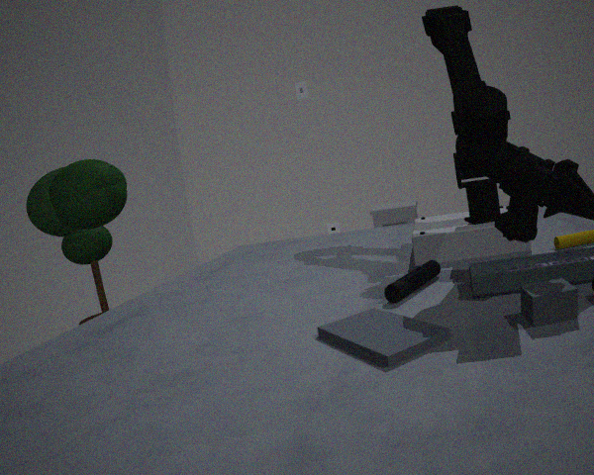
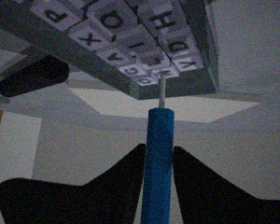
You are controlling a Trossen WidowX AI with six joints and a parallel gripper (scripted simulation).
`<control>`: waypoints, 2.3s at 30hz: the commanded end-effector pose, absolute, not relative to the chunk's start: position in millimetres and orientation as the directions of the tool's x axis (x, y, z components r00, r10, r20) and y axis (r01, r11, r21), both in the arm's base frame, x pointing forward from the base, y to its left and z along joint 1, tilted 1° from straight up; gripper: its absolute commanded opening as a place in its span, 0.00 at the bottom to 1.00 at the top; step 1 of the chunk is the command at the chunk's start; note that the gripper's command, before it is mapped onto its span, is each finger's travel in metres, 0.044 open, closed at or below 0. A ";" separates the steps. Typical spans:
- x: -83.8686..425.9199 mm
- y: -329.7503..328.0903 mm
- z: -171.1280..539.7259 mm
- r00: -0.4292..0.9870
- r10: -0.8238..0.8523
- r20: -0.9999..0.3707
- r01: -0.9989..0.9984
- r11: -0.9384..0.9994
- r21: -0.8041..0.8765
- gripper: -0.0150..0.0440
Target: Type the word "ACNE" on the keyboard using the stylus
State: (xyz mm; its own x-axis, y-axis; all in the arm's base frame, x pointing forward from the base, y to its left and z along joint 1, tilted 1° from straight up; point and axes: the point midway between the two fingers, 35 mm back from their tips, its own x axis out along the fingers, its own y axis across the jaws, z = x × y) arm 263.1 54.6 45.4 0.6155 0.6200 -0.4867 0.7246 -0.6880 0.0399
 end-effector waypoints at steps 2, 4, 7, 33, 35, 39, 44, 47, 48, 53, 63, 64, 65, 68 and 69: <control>263.1 54.3 42.4 0.615 0.618 -0.489 0.722 -0.691 0.036 0.39; 263.1 54.3 42.4 0.615 0.618 -0.489 0.722 -0.691 0.036 0.39; 263.0 54.3 43.7 0.615 0.618 -0.489 0.722 -0.691 0.036 0.39; 262.3 55.2 78.2 0.615 0.620 -0.486 0.725 -0.687 0.041 0.39; 262.3 55.2 78.2 0.615 0.620 -0.486 0.725 -0.687 0.041 0.36; 262.4 54.5 78.0 0.615 0.620 -0.487 0.725 -0.687 0.041 0.29; 264.2 42.2 75.4 0.606 0.610 -0.510 0.728 -0.684 0.046 0.25; 265.2 30.9 73.6 0.598 0.604 -0.527 0.731 -0.681 0.048 0.25; 265.3 27.1 73.1 0.595 0.603 -0.531 0.732 -0.680 0.048 0.25; 265.2 8.2 71.6 0.584 0.598 -0.548 0.736 -0.675 0.047 0.25; 260.8 -29.2 73.5 0.576 0.603 -0.552 0.740 -0.671 0.039 0.25; 260.2 -33.0 74.0 0.577 0.604 -0.550 0.740 -0.671 0.039 0.25; 259.4 -36.7 74.6 0.578 0.605 -0.547 0.740 -0.672 0.038 0.25; 257.1 -47.9 76.7 0.583 0.608 -0.539 0.738 -0.674 0.037 0.25; 256.2 -51.6 77.5 0.585 0.609 -0.535 0.737 -0.675 0.037 0.25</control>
State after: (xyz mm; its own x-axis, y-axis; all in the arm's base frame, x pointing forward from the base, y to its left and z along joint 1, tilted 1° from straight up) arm 258.8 -38.2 74.5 0.5782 0.6030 -0.5496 0.7380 -0.6738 0.0370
